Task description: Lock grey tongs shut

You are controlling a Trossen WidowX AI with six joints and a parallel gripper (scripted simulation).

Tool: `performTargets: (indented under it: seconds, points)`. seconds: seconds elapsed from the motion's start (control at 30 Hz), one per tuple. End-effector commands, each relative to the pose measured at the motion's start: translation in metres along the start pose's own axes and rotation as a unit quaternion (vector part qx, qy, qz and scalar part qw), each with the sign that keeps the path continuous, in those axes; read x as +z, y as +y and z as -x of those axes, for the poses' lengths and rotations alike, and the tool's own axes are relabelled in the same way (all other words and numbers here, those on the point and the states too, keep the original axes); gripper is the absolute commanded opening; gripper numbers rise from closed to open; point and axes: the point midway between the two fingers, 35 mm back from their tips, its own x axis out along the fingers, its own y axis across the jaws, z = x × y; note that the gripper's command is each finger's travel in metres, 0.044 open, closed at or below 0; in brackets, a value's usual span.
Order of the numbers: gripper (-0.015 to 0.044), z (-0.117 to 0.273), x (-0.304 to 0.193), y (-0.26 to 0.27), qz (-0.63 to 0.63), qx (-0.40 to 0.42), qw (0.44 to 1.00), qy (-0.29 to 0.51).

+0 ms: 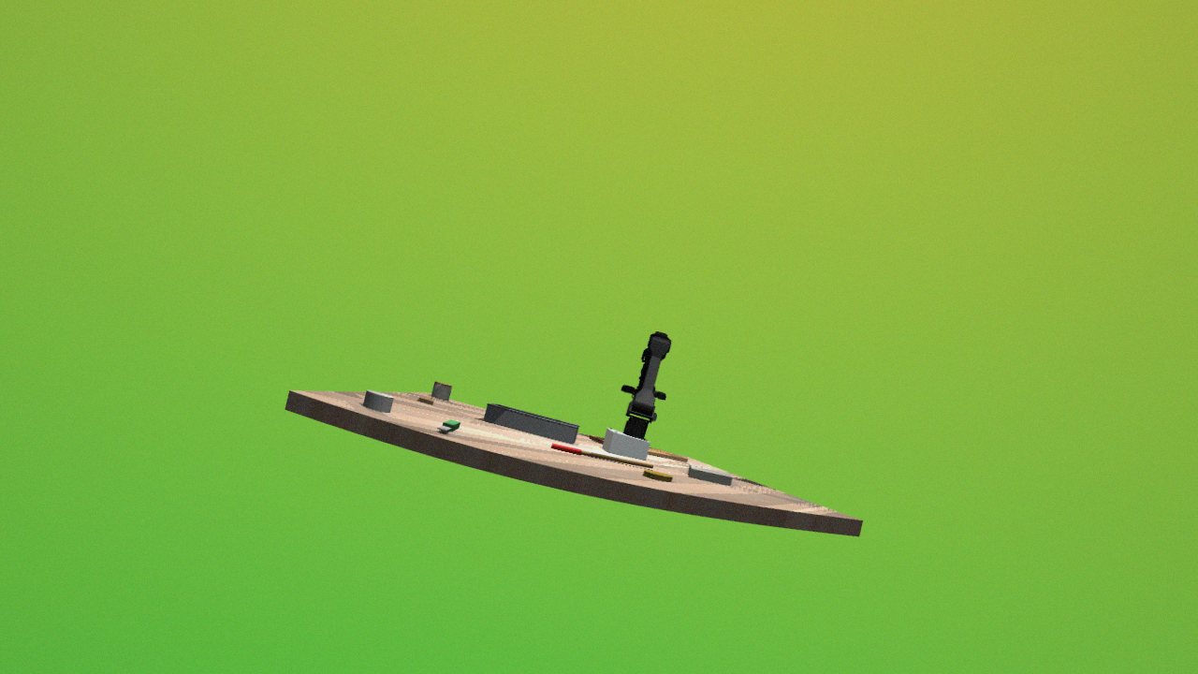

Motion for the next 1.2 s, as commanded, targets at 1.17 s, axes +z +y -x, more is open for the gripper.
performTargets:
  seconds: [1.17]
  points:
    - [-0.015,-0.024,0.025,-0.019,-0.211,-0.053,0.965,-0.148]
